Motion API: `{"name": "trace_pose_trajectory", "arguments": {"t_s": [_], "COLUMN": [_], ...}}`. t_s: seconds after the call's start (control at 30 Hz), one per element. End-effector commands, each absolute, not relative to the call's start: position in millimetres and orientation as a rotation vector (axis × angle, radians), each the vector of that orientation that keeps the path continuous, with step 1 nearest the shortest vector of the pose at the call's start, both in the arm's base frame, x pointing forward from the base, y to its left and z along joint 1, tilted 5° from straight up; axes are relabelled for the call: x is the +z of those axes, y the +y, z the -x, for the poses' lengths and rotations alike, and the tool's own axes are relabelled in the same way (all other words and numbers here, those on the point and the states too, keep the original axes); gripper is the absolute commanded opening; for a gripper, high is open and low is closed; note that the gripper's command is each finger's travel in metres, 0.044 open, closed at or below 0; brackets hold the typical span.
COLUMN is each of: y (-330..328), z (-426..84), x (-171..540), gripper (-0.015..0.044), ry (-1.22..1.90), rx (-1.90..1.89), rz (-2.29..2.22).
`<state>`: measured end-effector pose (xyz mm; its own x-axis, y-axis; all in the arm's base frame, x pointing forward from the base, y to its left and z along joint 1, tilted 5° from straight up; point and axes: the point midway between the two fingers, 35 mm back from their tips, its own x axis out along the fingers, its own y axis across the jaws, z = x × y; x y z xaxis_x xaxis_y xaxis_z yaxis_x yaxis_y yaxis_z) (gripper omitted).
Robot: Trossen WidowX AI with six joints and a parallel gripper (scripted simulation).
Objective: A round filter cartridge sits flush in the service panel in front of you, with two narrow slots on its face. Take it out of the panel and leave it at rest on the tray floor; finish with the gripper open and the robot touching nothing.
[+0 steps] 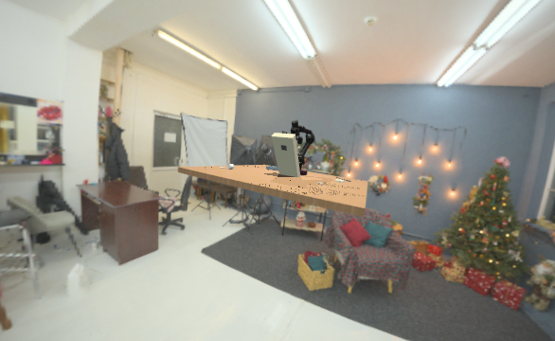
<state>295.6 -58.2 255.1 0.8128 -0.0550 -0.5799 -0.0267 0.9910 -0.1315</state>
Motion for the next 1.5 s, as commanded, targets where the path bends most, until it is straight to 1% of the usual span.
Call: {"name": "trace_pose_trajectory", "arguments": {"t_s": [0.0,0.4,1.47], "y": [-59,-59,-60], "z": [-301,-315,-318], "x": [251,240,239], "gripper": [0.0096,0.0096,0.0096], "ry": [0.622,0.620,0.620], "rx": [-0.020,-0.020,-0.020], "rz": [0.133,0.133,0.133]}}
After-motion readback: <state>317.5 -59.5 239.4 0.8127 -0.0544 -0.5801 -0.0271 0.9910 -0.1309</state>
